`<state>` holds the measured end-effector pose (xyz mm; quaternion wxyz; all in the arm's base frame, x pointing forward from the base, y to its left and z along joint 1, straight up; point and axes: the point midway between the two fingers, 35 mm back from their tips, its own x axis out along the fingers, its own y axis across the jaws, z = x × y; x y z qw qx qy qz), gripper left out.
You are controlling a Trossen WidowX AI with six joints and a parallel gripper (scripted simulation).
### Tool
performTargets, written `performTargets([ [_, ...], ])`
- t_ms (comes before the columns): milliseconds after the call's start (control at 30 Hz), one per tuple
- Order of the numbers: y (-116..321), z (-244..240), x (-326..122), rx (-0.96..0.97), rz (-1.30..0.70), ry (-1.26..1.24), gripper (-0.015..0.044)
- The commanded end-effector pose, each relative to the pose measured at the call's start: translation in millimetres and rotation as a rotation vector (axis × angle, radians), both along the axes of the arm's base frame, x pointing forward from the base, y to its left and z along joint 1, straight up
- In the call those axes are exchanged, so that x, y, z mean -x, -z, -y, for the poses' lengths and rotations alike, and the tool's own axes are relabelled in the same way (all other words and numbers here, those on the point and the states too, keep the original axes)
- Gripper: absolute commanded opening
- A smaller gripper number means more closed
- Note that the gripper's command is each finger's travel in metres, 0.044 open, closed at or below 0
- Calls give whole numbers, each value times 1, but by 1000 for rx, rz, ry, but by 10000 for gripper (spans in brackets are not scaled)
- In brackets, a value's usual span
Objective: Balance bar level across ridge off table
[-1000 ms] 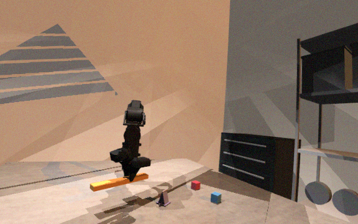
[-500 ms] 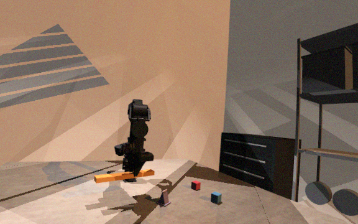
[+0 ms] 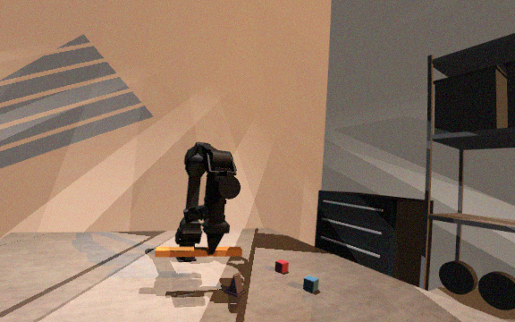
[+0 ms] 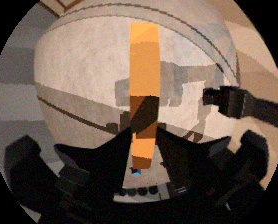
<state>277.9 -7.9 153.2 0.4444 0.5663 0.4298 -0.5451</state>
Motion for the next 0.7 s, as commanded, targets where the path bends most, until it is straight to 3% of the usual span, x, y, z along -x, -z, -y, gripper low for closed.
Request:
performTargets([
  [0,0,-15,-7,-3,-6,132,0],
  [667,-1,-82,-35,-29,-7,678,0],
])
